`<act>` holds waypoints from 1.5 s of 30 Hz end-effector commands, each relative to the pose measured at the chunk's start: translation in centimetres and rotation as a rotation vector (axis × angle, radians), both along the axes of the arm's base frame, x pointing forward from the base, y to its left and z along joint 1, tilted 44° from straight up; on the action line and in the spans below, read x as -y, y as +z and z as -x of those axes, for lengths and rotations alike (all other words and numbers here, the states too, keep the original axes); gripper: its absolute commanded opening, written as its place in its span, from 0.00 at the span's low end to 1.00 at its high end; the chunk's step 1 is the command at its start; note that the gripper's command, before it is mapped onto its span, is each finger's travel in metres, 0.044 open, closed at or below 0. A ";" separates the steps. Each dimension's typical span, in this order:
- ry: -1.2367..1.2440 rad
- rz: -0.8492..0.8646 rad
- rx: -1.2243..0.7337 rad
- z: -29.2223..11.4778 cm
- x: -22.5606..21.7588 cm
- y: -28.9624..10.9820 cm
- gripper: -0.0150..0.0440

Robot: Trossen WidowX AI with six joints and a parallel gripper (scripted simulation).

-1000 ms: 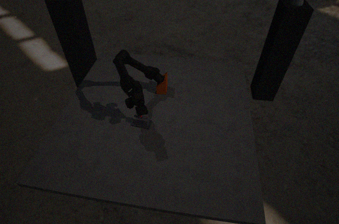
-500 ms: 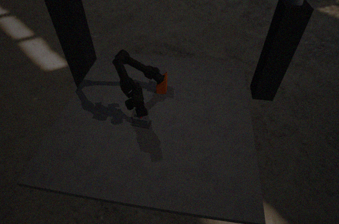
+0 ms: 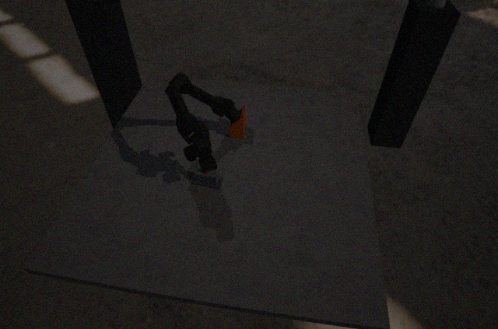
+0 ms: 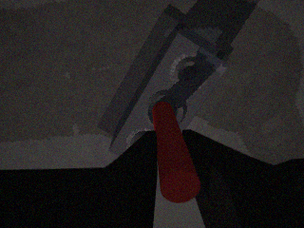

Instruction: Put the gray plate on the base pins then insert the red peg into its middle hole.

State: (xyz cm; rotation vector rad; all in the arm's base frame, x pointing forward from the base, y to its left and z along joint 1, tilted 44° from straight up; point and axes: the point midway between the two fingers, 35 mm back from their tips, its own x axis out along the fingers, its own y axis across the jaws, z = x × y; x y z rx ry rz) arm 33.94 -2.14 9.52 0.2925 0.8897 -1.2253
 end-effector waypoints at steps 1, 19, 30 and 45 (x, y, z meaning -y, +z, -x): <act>-0.001 0.000 -0.001 0.1 0.2 0.0 0.25; -0.001 0.000 -0.001 0.3 0.3 -0.1 0.25; -0.002 -0.001 0.003 0.2 0.3 -0.1 0.25; -0.002 -0.001 0.003 0.2 0.3 -0.1 0.51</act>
